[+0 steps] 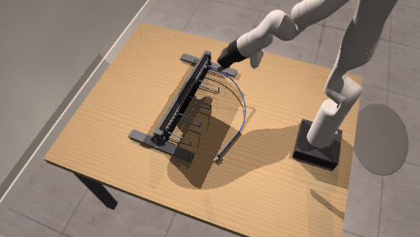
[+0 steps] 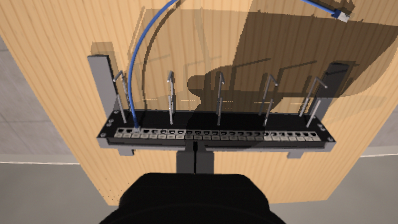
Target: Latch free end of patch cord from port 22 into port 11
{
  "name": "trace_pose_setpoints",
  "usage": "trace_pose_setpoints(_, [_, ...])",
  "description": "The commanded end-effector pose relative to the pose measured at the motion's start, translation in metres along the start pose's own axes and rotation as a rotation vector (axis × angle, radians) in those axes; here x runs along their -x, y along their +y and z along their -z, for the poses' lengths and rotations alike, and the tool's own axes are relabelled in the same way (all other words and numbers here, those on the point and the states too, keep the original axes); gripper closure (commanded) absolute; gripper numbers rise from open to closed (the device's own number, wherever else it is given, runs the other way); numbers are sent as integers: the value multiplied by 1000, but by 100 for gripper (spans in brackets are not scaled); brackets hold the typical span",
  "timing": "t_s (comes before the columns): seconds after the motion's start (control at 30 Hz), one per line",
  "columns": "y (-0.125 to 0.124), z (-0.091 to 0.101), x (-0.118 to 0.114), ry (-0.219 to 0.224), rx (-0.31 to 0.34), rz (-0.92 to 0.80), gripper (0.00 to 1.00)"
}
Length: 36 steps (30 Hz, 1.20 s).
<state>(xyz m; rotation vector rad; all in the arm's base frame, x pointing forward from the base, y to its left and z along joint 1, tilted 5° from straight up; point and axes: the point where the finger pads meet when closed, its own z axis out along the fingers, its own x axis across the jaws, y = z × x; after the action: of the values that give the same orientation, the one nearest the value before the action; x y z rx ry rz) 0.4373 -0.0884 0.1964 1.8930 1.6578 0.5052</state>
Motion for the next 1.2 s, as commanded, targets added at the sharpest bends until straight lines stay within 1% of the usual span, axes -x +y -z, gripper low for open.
trace_pose_setpoints(0.0, [0,0,1,-1,1,-2,100])
trace_pose_setpoints(0.37, [0,-5,1,-1,1,-2,100])
trace_pose_setpoints(0.7, [0,-18,1,-1,1,-2,100])
trace_pose_setpoints(0.77, [0,-18,1,-1,1,-2,100])
trace_pose_setpoints(0.97, [0,-34,1,-1,1,-2,100])
trace_pose_setpoints(1.17, [0,-57,1,-1,1,-2,100])
